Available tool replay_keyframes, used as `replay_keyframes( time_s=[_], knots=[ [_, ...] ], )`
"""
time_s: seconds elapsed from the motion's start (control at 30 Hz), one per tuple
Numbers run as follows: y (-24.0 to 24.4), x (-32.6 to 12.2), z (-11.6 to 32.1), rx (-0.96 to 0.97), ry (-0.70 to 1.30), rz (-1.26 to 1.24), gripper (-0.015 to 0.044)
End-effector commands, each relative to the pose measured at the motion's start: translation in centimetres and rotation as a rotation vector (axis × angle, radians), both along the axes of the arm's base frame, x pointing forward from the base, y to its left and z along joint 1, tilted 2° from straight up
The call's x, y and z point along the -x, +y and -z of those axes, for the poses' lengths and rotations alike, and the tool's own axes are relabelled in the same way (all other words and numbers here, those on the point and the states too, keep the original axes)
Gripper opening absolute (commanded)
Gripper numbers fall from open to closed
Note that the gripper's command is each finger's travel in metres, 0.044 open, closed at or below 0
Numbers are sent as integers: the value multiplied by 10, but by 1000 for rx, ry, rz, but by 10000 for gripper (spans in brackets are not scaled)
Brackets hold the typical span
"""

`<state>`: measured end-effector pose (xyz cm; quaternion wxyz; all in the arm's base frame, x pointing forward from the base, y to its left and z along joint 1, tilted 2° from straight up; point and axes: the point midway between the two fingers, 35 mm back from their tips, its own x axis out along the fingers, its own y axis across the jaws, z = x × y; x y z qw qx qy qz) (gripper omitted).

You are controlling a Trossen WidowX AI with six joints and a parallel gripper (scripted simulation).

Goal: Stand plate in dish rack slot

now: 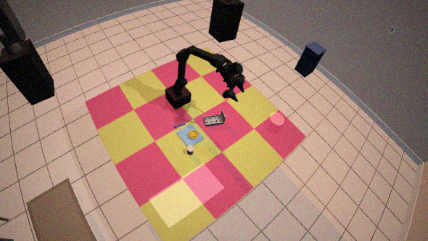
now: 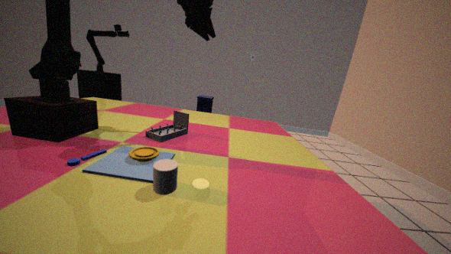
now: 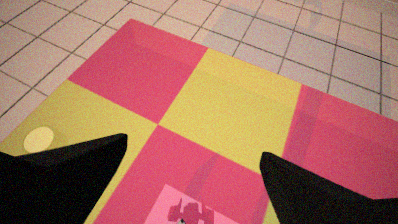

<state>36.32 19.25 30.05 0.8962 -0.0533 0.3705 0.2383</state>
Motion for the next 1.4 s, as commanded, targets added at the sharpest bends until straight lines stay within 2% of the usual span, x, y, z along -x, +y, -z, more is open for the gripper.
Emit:
replay_keyframes(
  time_s=[0.0,0.33,0.7,0.87,1.03,1.1,1.37],
  knots=[
    [-31,-8,28,77,71,48,400],
    [-133,-5,103,246,321,177,400],
    [-233,48,169,312,669,268,400],
    [-239,50,183,309,694,273,400],
    [-243,43,263,308,697,274,400],
    [-243,43,282,311,692,272,400],
    [-237,39,285,311,691,272,400]
  ],
)
